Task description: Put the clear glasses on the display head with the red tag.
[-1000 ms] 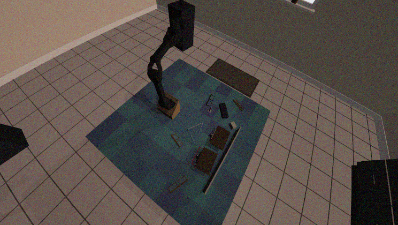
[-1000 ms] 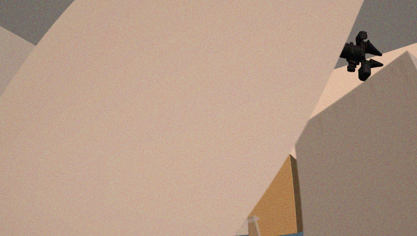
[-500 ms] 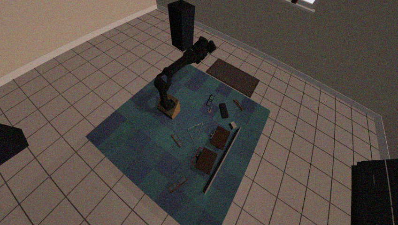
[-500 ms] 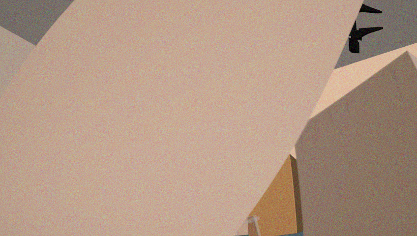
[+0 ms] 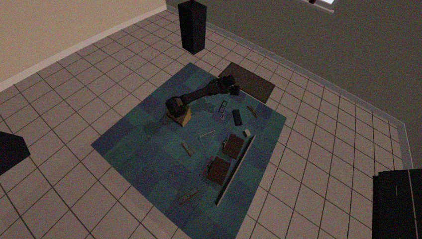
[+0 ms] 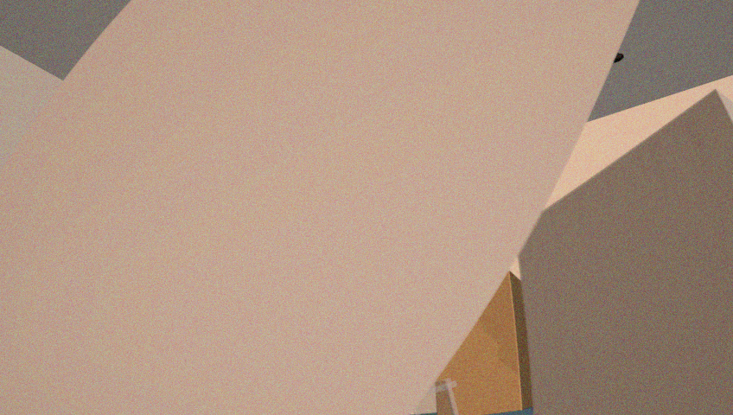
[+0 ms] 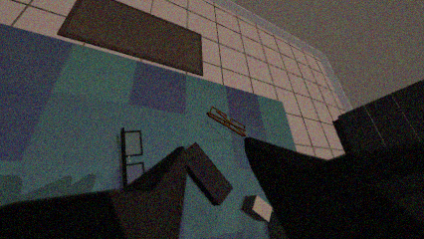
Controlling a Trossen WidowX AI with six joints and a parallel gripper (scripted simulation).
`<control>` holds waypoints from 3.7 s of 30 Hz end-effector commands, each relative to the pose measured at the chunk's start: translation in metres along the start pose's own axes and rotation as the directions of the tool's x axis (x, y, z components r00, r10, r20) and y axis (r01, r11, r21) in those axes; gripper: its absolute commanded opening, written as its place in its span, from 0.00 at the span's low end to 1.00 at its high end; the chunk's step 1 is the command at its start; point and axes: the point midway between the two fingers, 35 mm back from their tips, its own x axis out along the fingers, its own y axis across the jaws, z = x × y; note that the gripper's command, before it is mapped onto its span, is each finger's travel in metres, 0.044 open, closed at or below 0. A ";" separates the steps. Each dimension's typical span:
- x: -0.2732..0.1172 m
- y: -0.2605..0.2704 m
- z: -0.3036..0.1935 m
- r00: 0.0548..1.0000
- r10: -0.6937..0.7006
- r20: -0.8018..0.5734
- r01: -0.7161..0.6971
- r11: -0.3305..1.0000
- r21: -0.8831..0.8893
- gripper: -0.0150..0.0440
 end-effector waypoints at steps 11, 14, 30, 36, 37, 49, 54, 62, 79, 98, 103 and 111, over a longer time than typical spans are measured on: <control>-0.004 0.042 -0.243 0.869 0.214 -0.446 0.021 0.884 0.466 0.59; -0.014 0.067 -0.286 0.809 0.289 -0.512 0.044 0.839 0.543 0.59; -0.043 0.137 -0.357 0.653 0.458 -0.603 0.101 0.736 0.669 0.46; -0.043 0.137 -0.357 0.653 0.458 -0.603 0.101 0.736 0.669 0.46; -0.043 0.137 -0.357 0.653 0.458 -0.603 0.101 0.736 0.669 0.46; -0.033 0.144 -0.363 0.655 0.458 -0.601 0.101 0.736 0.670 0.46; -0.027 0.148 -0.368 0.655 0.458 -0.601 0.100 0.736 0.670 0.46; -0.018 0.155 -0.374 0.655 0.458 -0.601 0.100 0.736 0.670 0.46; -0.004 0.172 -0.387 0.652 0.459 -0.604 0.101 0.737 0.669 0.46; -0.004 0.169 -0.389 0.655 0.457 -0.602 0.104 0.735 0.671 0.39; -0.004 0.169 -0.389 0.655 0.457 -0.602 0.104 0.735 0.671 0.33; -0.004 0.169 -0.389 0.655 0.457 -0.602 0.104 0.735 0.671 0.25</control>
